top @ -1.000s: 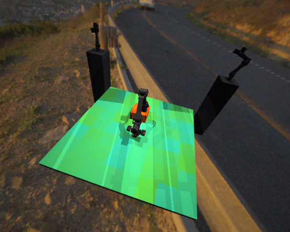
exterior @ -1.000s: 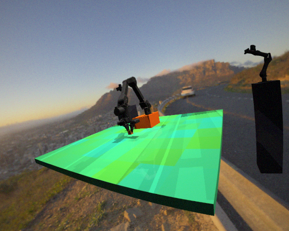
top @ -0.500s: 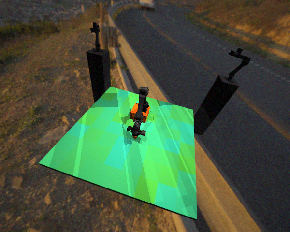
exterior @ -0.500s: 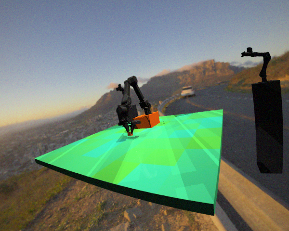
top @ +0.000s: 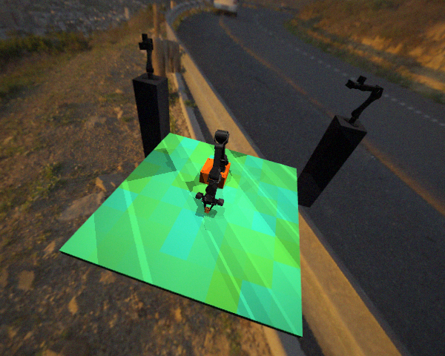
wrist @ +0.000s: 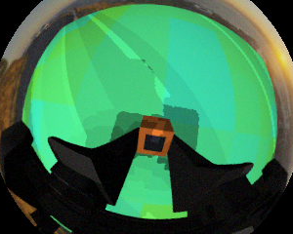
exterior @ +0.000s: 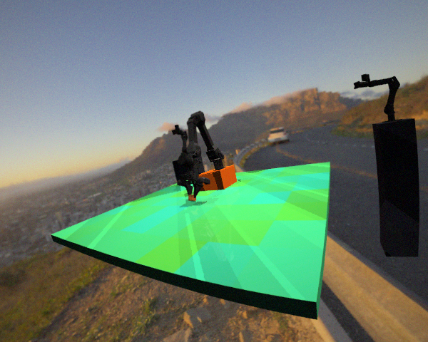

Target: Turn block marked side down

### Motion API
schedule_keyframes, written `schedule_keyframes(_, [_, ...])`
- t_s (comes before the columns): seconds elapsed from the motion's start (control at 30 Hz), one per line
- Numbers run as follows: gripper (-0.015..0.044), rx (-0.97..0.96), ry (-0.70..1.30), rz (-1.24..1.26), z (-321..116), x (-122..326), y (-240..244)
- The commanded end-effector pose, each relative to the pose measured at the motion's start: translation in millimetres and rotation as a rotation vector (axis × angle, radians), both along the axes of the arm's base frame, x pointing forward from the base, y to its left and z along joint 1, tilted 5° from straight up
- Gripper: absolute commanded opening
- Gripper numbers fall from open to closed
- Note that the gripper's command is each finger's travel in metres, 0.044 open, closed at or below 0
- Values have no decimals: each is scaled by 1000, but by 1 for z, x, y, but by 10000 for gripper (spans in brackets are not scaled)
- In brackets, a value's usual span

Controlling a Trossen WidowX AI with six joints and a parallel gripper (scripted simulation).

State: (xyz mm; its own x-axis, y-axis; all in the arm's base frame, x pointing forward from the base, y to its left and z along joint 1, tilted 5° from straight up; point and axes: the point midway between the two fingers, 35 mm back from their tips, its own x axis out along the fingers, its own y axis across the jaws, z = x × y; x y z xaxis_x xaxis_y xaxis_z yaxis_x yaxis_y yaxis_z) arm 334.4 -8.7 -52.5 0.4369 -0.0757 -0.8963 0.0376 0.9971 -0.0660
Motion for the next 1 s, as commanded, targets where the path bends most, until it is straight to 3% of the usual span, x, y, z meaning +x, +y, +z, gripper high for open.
schedule_keyframes(0.0, [0,-11,-64,5,2,-4,-1])
schedule_keyframes(0.97, [0,-17,-363,20,-32,5,-2])
